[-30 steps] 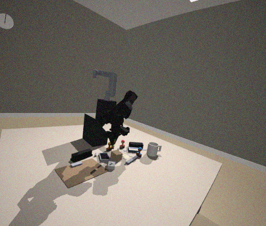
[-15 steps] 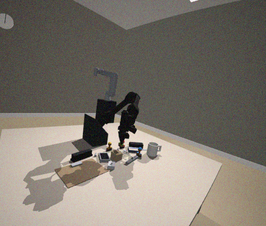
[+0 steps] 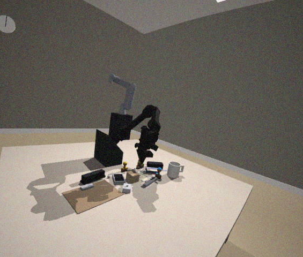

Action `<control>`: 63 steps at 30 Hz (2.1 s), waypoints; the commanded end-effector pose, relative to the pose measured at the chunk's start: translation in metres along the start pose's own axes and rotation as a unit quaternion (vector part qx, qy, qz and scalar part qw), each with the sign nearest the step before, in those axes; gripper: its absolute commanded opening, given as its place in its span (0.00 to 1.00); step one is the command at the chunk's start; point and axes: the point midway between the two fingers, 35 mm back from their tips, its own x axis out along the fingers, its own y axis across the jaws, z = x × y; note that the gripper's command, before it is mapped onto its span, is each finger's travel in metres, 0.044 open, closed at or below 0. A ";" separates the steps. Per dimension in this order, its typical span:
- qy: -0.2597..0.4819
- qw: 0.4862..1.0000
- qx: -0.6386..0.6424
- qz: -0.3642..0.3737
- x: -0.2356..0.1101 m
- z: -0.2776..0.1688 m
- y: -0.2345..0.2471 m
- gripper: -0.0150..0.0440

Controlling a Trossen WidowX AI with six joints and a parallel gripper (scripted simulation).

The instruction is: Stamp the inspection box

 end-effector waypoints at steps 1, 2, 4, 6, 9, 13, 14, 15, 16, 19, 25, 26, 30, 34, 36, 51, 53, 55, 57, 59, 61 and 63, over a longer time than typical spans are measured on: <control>-0.002 1.000 -0.004 -0.001 0.002 0.001 0.001 0.25; -0.002 1.000 -0.004 -0.001 0.003 0.001 0.000 0.25; -0.002 1.000 -0.004 -0.001 0.004 0.001 0.000 0.25; -0.002 1.000 -0.005 -0.001 0.006 0.001 0.000 0.25; -0.002 1.000 -0.005 -0.001 0.008 0.001 0.000 0.25; -0.002 1.000 -0.005 -0.001 0.010 0.001 0.000 0.25; -0.002 1.000 -0.005 -0.001 0.011 0.001 0.000 0.25; -0.002 1.000 -0.005 -0.001 0.012 0.001 0.000 0.25; -0.002 1.000 -0.005 -0.001 0.012 0.001 0.000 0.25; -0.002 1.000 -0.005 -0.001 0.014 0.001 0.000 0.25; -0.001 1.000 -0.005 -0.001 0.019 0.001 -0.001 0.25; -0.001 1.000 -0.005 -0.001 0.019 0.001 -0.001 0.25; -0.001 1.000 -0.005 -0.001 0.022 0.001 -0.001 0.25; -0.001 1.000 -0.005 -0.001 0.025 0.001 -0.001 0.25; -0.001 1.000 -0.005 -0.001 0.026 0.001 -0.001 0.25; -0.002 1.000 -0.005 -0.001 0.036 0.001 -0.001 0.25; -0.002 1.000 -0.006 -0.001 0.037 0.001 -0.001 0.25; -0.002 1.000 -0.006 -0.001 0.039 0.002 -0.001 0.25; -0.002 1.000 -0.006 -0.001 0.040 0.002 -0.001 0.25; -0.002 1.000 -0.006 -0.001 0.041 0.002 -0.001 0.25; -0.002 1.000 -0.006 -0.001 0.043 0.002 -0.001 0.25; -0.002 1.000 -0.006 -0.001 0.044 0.002 0.000 0.25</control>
